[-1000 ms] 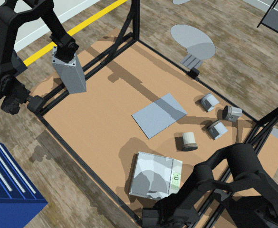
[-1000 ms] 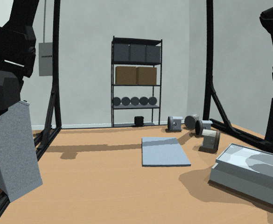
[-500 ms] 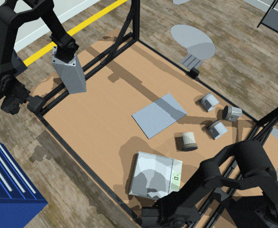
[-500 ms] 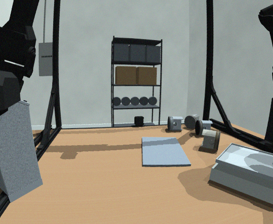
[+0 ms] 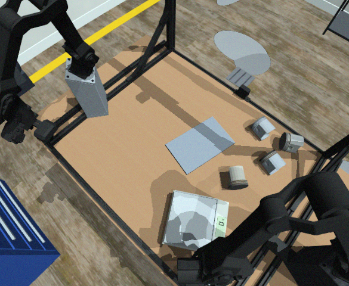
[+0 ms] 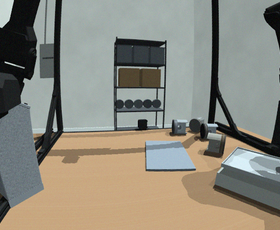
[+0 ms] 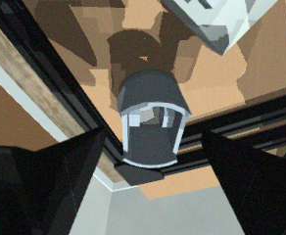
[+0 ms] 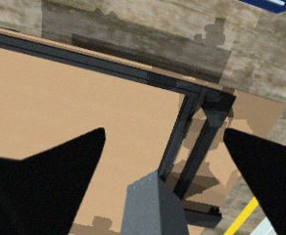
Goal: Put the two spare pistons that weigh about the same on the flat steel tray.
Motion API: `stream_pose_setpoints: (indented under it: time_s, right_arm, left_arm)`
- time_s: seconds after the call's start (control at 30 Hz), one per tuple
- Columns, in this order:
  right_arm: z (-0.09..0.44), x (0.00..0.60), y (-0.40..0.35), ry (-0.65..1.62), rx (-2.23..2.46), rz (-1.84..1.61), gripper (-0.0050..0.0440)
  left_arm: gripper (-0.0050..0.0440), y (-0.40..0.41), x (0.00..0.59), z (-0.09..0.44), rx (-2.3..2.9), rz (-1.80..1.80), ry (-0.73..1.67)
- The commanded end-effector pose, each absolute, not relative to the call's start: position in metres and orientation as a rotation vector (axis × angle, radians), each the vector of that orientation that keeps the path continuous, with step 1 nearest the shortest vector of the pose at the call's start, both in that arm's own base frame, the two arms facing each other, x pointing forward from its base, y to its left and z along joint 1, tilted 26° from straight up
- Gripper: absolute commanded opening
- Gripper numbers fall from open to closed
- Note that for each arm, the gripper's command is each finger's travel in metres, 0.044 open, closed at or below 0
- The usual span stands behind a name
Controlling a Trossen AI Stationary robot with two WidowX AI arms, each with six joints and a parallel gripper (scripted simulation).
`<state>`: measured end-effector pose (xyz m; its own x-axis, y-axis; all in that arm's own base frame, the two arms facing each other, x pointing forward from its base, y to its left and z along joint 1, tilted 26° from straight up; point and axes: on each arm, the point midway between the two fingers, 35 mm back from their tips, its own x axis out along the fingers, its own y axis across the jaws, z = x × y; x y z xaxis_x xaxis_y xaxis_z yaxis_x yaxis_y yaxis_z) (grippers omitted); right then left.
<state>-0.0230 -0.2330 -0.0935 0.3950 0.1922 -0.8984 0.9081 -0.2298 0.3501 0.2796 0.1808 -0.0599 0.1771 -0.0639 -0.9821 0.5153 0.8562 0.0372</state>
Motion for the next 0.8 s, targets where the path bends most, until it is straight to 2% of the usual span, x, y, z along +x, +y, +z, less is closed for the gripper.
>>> stream_pose_setpoints:
  time_s: [0.0,0.4,0.77]
  right_arm:
    - [-0.093,-0.023,-0.233,0.978,1.682,-0.92,0.044]
    - [-0.093,-0.023,-0.233,0.978,1.682,-0.92,0.044]
    - [-0.093,-0.023,-0.233,0.978,1.682,-0.92,0.044]
  left_arm:
    - [0.0378,0.182,0.28,-0.051,0.412,-0.423,1.333]
    - [0.0378,0.183,0.277,-0.035,0.411,-0.422,1.332]
    - [0.0378,0.192,0.259,0.005,0.411,-0.422,1.332]
